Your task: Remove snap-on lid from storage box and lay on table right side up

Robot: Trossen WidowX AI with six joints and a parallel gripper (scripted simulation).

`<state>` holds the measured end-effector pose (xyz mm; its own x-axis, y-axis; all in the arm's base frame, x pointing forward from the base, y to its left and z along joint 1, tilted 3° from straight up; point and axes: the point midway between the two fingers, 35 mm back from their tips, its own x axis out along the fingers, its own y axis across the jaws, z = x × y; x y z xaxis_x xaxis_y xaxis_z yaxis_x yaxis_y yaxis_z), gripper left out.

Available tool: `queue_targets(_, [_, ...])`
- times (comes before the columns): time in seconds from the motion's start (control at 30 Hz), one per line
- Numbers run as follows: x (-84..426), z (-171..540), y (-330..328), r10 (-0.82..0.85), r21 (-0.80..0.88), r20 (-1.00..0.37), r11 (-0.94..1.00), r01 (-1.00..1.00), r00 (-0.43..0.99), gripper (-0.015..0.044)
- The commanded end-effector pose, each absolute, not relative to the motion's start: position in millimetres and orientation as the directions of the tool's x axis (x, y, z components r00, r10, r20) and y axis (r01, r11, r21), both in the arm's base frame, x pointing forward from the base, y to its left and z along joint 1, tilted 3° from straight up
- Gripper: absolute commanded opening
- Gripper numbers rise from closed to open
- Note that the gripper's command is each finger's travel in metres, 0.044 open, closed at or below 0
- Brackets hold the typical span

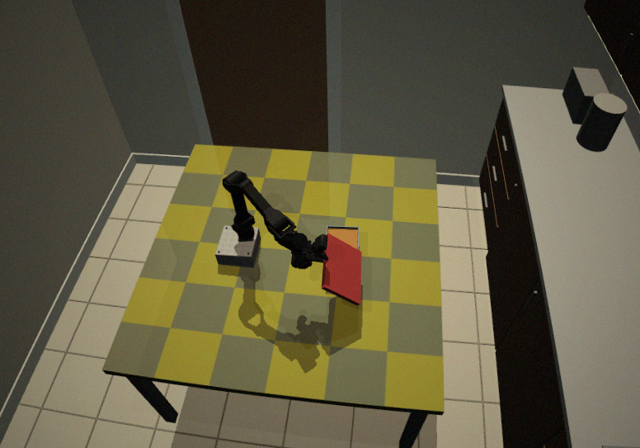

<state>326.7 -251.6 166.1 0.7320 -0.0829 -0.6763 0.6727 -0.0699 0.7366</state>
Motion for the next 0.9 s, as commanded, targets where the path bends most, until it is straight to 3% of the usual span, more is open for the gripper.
queue_targets(0.0, [326.5,172.2,-260.6,-0.085,0.747,-0.664,-0.056,0.662,0.743,0.0000])
queue_targets(0.87, [314.1,173.6,-311.1,-0.088,0.747,-0.665,-0.053,0.663,0.742,0.0000])
